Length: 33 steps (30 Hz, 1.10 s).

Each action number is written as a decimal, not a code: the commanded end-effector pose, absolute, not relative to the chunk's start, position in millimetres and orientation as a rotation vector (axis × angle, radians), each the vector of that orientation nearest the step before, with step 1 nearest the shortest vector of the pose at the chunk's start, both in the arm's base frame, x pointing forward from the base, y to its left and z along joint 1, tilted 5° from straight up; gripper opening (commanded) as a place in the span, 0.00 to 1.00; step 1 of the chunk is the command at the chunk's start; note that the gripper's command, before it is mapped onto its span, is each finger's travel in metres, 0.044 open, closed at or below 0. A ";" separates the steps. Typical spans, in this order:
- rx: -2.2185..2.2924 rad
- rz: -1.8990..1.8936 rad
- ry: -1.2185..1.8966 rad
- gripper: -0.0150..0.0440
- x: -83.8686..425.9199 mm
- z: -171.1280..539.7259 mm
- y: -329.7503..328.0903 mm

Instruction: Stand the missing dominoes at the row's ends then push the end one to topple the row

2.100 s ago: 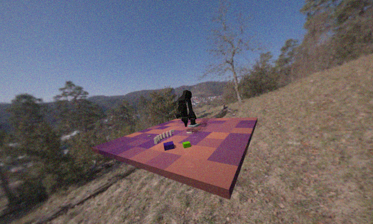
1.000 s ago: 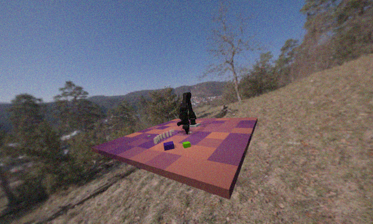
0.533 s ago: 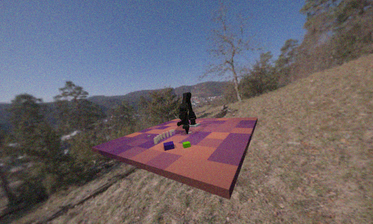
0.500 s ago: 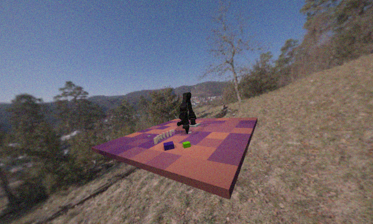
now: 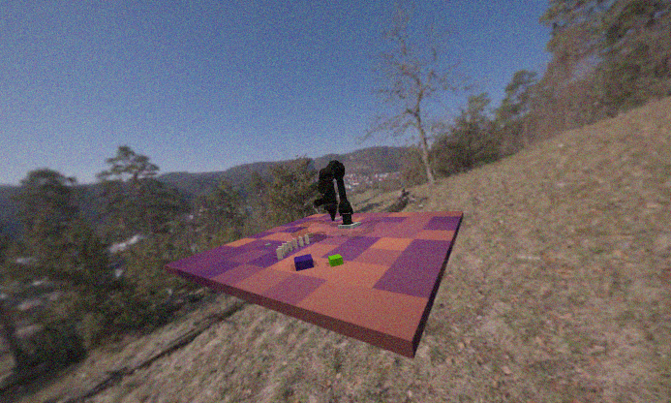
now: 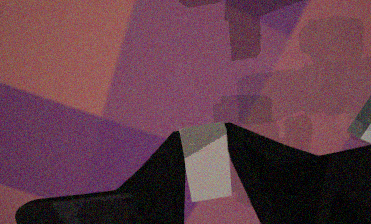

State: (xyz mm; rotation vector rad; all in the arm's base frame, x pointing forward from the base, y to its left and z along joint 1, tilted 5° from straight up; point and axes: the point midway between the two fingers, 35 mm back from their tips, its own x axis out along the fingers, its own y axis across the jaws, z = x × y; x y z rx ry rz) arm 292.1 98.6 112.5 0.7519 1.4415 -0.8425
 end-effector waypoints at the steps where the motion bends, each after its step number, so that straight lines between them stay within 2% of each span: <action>1: 0.752 -0.837 1.440 0.44 293.4 152.7 97.4; 7: 0.701 -0.784 1.461 0.44 291.4 160.0 106.4; 19: -0.211 0.184 1.614 0.44 204.2 159.9 249.2; 33: -0.273 0.245 1.461 0.44 210.3 143.6 262.5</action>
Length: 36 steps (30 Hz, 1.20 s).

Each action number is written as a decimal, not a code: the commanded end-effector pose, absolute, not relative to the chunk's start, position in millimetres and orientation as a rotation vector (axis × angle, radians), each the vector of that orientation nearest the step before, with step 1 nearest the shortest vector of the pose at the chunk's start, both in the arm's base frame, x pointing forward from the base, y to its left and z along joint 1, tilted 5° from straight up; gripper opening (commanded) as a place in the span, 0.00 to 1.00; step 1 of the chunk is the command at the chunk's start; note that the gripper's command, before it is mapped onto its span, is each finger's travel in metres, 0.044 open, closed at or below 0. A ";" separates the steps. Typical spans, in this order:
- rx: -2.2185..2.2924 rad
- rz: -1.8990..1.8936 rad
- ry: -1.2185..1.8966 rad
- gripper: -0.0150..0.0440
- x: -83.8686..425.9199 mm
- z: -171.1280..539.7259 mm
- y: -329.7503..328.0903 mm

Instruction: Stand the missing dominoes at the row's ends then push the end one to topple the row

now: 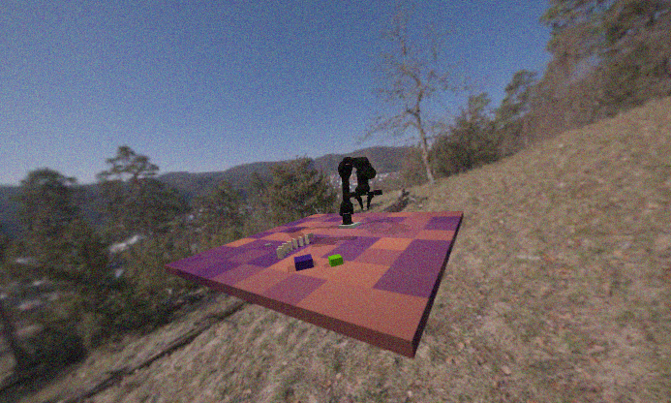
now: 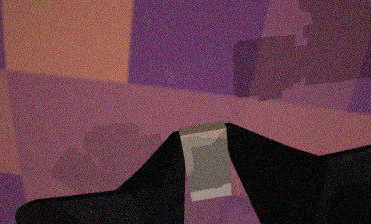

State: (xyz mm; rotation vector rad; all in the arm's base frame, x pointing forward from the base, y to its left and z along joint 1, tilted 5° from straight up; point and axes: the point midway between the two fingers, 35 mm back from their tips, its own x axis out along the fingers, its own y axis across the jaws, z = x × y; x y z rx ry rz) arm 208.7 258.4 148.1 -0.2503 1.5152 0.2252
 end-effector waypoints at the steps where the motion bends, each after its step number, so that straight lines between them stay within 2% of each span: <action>1: -0.279 0.251 1.441 0.44 211.2 141.7 264.1; 36: -0.324 0.363 0.768 0.44 217.3 111.1 302.7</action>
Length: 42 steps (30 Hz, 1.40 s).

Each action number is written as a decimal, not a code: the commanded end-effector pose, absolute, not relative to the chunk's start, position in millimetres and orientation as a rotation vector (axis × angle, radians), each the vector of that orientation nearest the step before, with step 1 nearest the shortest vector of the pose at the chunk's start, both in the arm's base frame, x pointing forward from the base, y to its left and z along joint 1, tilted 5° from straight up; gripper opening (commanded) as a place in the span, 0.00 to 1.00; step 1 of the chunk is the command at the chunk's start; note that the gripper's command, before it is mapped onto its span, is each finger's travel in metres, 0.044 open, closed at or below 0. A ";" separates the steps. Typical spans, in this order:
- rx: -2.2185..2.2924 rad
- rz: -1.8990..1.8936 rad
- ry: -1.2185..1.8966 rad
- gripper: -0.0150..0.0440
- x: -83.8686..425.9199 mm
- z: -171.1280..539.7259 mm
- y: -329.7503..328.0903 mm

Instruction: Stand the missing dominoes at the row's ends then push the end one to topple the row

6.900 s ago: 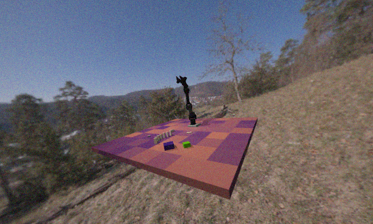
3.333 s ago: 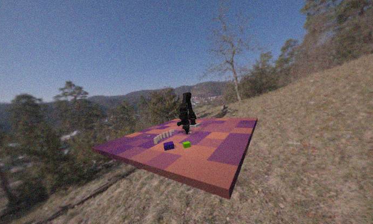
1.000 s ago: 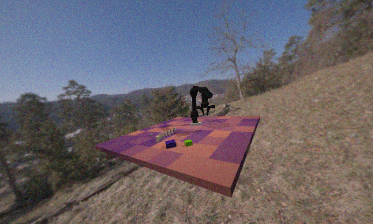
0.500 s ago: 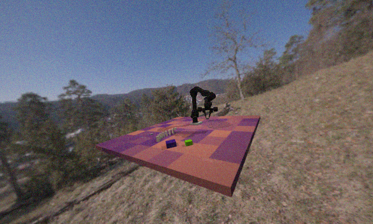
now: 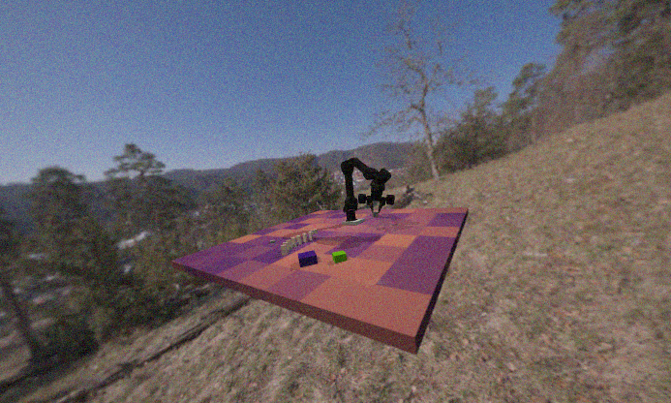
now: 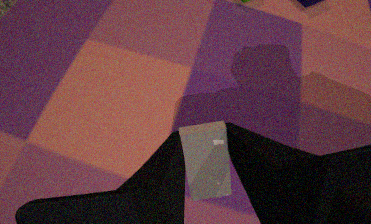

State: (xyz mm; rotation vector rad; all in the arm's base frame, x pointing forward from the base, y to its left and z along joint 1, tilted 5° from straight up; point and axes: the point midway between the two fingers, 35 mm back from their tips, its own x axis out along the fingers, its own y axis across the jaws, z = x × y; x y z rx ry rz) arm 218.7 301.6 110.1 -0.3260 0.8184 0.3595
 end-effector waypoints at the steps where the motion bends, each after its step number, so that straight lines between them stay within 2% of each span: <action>1: -0.321 0.364 0.751 0.44 216.7 111.1 303.0; 22: -0.222 0.347 0.423 0.44 196.8 117.1 292.8; 42: -0.062 0.281 0.188 0.44 171.1 126.4 251.8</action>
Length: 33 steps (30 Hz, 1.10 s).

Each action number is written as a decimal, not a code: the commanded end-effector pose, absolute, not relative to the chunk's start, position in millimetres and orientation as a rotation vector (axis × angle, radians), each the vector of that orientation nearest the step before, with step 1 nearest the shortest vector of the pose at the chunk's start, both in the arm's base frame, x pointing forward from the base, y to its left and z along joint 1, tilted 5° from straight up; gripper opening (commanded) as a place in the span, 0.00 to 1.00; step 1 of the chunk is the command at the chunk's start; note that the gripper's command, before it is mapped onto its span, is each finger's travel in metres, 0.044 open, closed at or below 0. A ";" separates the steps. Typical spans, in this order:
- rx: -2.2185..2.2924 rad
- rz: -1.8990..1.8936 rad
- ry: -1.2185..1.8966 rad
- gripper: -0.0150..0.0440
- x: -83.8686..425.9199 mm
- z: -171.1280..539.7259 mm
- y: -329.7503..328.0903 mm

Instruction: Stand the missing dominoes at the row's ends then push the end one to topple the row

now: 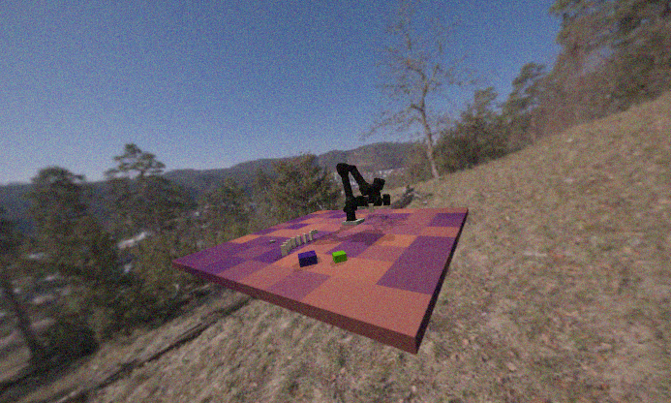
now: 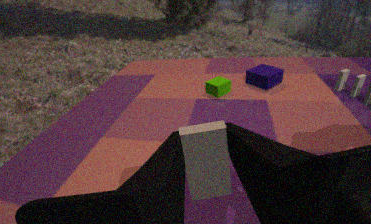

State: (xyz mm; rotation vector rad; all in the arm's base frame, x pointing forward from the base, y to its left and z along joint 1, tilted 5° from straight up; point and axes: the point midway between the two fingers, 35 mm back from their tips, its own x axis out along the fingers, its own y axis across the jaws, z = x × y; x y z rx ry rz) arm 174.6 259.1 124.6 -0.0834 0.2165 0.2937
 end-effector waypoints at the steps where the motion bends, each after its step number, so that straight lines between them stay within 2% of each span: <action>1: -0.053 0.277 0.179 0.44 169.8 126.8 248.9; 21: -0.030 0.266 0.157 0.44 166.8 127.3 241.8; 33: -0.034 0.266 0.156 0.44 167.7 103.9 249.5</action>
